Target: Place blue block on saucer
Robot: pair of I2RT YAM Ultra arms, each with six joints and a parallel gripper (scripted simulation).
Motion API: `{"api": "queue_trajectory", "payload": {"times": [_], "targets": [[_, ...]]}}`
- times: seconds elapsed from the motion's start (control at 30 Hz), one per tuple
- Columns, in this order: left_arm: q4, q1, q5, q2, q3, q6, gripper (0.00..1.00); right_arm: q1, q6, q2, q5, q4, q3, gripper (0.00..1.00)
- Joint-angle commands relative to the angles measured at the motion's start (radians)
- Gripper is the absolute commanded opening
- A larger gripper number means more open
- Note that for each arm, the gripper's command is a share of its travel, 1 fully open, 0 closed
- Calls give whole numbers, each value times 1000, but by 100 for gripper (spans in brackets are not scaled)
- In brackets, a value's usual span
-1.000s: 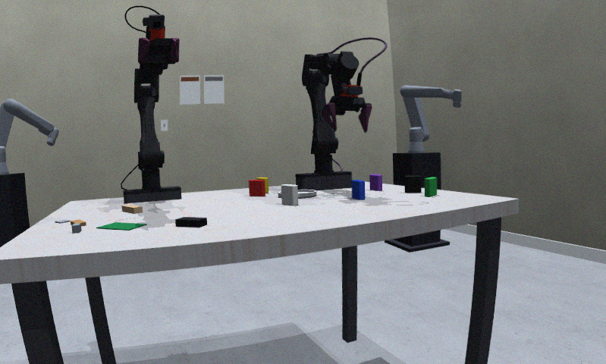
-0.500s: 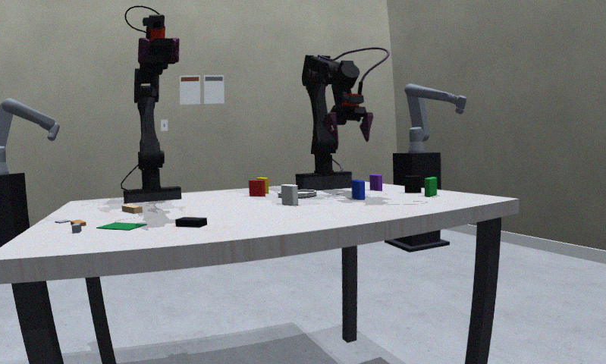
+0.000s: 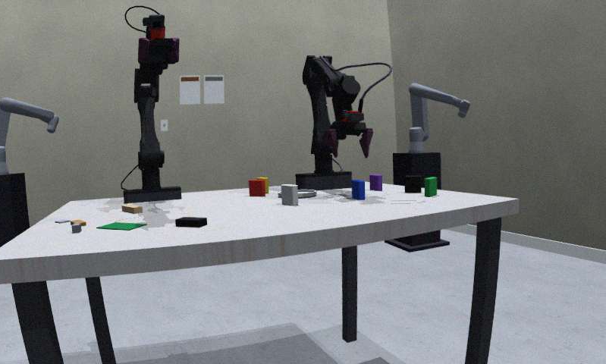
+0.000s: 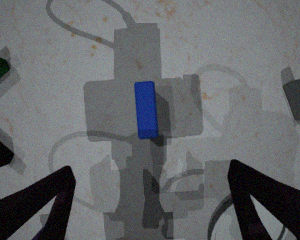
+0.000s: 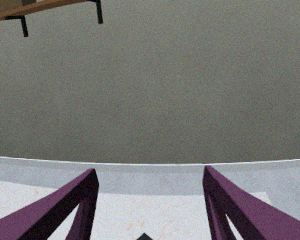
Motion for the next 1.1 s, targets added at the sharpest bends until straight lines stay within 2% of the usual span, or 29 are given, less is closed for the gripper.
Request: {"api": "queue_trajectory", "payload": {"times": [0.0, 0.43, 0.6, 0.7, 0.83, 0.9, 1.07], "targets": [[29, 8, -4, -6, 2, -9, 100, 0, -1, -3, 1, 5, 7, 68], [30, 3, -4, -6, 8, -9, 100, 0, -1, -3, 1, 5, 7, 68], [-64, 2, -17, 46, 55, -19, 43, 53, -16, 12, 15, 50, -25, 68], [-124, 0, -21, 127, 120, -21, 42, 141, -25, 22, 17, 78, -65, 68], [-206, -6, -26, 279, 243, -24, 42, 328, -40, 43, 20, 120, -150, 68], [-206, -6, -26, 279, 243, -24, 42, 328, -40, 43, 20, 120, -150, 68], [-297, -11, -30, 440, 381, -28, 42, 556, -49, 94, 35, 179, -241, 68]]}}
